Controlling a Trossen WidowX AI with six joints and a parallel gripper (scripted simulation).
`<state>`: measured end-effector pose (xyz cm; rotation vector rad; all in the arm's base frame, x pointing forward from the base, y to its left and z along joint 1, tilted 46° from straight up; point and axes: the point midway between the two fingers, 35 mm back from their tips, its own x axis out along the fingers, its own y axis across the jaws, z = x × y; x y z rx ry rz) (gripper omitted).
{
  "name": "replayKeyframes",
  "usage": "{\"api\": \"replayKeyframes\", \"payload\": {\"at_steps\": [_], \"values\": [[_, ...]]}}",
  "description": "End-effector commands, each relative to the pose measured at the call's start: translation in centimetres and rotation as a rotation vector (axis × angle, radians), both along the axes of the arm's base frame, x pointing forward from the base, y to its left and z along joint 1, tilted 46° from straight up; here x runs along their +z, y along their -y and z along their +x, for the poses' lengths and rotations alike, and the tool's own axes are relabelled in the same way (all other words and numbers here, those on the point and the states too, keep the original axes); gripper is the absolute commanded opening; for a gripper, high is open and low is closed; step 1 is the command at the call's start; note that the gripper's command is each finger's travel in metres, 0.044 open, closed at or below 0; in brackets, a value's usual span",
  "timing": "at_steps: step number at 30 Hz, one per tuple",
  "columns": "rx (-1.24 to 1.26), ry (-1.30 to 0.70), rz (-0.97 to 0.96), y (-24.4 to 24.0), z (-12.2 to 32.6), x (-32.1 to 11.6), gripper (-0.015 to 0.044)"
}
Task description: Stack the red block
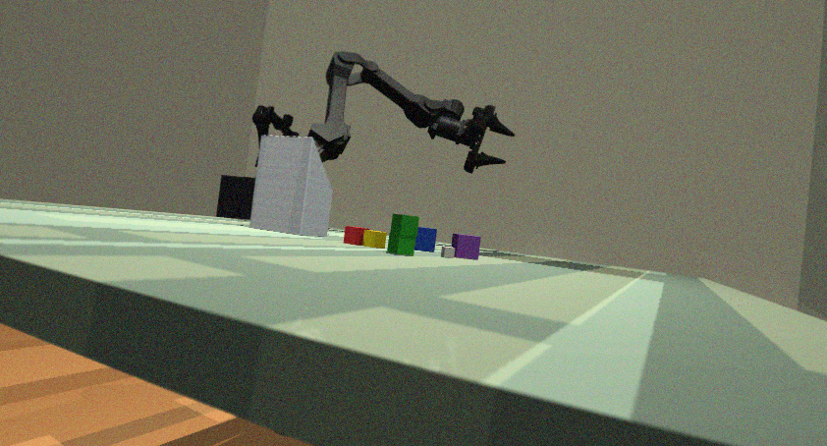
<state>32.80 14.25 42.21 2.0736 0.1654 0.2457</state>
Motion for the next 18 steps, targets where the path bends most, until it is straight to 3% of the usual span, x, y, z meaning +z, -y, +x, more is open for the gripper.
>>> {"api": "replayKeyframes", "payload": {"at_steps": [1,11,18], "values": [[-0.001,-0.002,-0.005,0.0,0.1,-0.1,0.0426],[-0.074,-0.183,-0.397,3.2,4.8,-8.5,0.0440],[0.001,-0.411,-0.787,7.5,7.6,-18.1,0.0440]]}}
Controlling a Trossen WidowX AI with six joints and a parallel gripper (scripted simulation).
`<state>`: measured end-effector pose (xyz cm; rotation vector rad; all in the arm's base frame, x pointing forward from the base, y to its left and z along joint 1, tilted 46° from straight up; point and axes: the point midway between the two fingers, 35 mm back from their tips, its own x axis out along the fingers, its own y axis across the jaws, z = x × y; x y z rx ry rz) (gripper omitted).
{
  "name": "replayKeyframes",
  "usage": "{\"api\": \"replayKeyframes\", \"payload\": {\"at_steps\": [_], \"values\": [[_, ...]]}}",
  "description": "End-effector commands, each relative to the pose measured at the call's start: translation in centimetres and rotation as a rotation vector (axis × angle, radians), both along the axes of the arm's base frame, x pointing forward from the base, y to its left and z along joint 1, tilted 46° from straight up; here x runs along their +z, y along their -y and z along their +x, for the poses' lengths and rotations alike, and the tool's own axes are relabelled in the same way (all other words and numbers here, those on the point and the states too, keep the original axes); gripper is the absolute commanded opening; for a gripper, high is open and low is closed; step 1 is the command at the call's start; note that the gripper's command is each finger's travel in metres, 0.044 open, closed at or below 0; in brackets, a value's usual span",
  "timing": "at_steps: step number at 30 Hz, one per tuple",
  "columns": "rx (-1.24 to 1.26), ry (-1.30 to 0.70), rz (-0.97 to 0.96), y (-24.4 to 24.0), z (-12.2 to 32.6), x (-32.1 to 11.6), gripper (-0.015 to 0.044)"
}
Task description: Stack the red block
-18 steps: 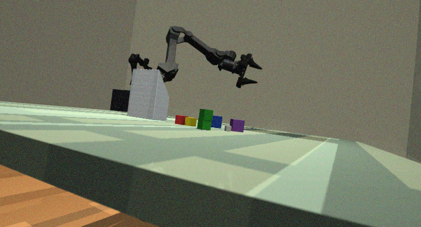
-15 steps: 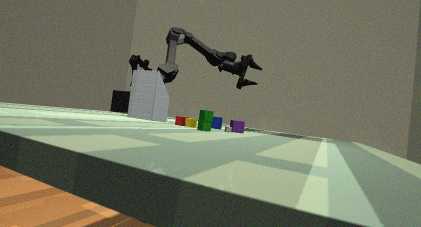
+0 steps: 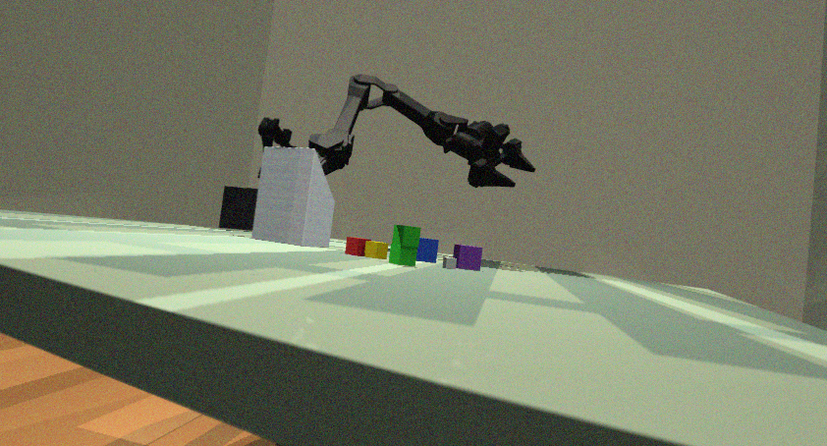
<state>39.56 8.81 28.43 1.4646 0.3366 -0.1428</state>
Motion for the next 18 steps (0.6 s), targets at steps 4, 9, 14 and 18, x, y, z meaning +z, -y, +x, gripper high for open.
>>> {"api": "replayKeyframes", "payload": {"at_steps": [4,9,14,18], "values": [[0.099,-0.276,-0.301,5.0,1.1,-9.7,0.0440],[0.225,-0.463,-0.435,8.5,0.0,-16.0,0.0440],[0.383,-0.623,-0.499,11.6,-2.4,-21.5,0.0440],[0.525,-0.717,-0.502,13.5,-5.0,-25.2,0.0440]]}}
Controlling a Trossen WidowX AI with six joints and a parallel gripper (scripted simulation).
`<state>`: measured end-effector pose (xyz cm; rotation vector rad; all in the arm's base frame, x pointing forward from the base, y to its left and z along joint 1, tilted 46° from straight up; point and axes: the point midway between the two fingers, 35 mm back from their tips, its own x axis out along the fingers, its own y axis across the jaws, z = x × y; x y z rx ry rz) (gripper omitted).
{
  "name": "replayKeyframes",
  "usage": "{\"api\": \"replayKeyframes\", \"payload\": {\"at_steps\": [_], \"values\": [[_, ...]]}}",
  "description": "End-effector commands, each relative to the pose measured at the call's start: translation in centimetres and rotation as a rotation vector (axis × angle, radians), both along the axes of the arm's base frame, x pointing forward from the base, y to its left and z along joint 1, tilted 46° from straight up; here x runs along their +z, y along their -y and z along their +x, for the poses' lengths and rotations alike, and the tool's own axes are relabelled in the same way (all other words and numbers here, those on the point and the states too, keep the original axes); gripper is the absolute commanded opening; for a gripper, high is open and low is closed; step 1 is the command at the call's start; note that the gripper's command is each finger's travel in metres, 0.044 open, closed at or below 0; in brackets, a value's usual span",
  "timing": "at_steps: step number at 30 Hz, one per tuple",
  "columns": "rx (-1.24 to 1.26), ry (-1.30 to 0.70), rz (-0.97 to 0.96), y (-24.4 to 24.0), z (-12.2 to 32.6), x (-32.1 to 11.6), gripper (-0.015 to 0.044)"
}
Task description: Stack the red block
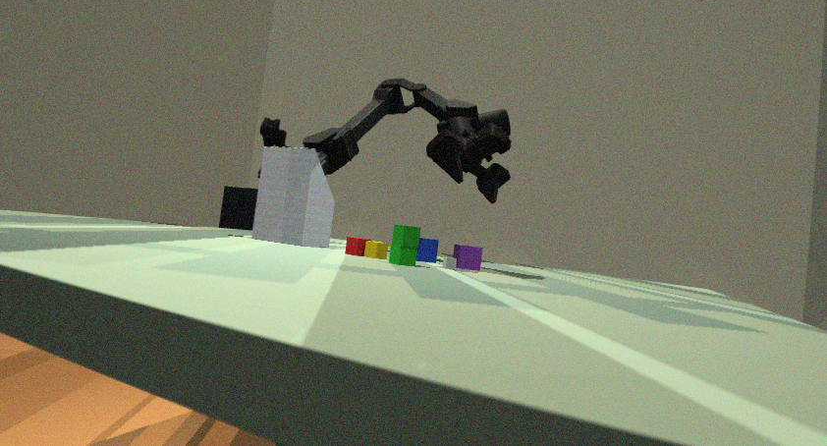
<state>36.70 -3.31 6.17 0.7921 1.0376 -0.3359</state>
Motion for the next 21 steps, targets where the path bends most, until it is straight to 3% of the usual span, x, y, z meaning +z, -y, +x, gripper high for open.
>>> {"api": "replayKeyframes", "payload": {"at_steps": [1,11,21], "values": [[0.108,-0.128,0.025,1.8,-2.8,-3.8,0.0440],[0.354,-0.282,0.236,3.7,-10.5,-9.8,0.0440],[0.493,-0.196,0.512,2.9,-16.5,-11.8,0.0440]]}}
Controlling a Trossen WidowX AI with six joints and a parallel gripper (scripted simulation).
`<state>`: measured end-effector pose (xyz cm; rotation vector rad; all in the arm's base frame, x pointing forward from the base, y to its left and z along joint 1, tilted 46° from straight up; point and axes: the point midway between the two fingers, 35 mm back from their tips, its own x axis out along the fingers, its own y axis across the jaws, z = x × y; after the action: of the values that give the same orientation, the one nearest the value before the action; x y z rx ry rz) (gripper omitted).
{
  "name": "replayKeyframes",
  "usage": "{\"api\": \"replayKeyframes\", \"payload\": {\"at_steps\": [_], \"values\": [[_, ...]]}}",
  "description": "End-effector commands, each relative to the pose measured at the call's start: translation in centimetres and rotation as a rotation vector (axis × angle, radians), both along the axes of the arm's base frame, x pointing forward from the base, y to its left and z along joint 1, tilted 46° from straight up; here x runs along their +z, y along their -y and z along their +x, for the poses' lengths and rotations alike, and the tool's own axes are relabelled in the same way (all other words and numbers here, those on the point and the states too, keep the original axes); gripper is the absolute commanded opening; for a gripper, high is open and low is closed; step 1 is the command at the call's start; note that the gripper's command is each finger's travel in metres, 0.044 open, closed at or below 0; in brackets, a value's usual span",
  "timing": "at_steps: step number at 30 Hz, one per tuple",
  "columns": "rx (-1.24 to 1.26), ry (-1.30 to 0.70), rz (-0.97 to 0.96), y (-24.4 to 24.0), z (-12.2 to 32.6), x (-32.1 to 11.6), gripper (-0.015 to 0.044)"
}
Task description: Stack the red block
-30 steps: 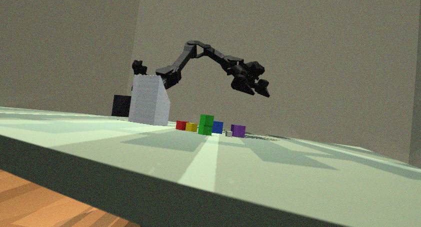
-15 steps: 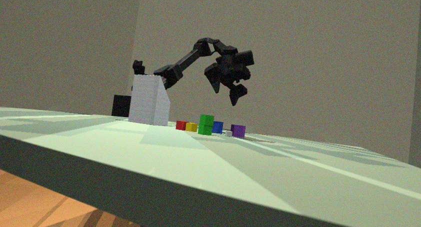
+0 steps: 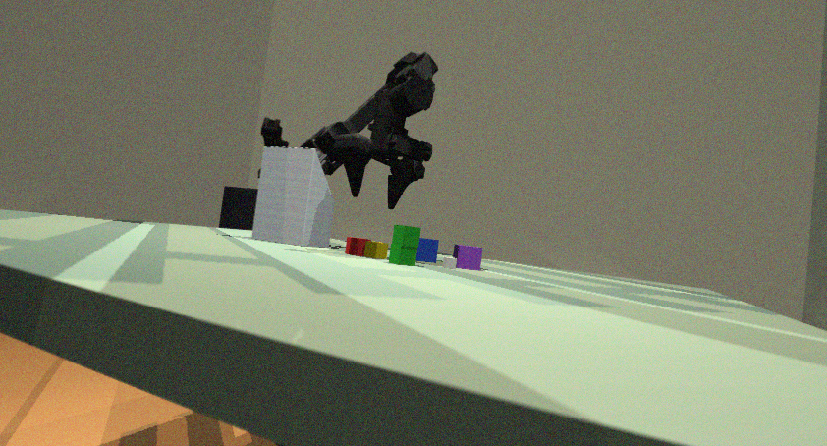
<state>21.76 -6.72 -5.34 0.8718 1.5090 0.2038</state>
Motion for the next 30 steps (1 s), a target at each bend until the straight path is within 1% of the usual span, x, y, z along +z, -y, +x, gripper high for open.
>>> {"api": "replayKeyframes", "payload": {"at_steps": [1,9,17,30], "values": [[0.011,0.032,0.107,-0.5,-1.8,-0.4,0.0440],[0.011,0.034,0.111,-0.7,-1.9,-0.6,0.0440],[0.011,0.034,0.114,-3.8,-1.5,-3.6,0.0440],[0.011,0.034,0.113,-4.6,-1.4,-4.5,0.0440]]}}
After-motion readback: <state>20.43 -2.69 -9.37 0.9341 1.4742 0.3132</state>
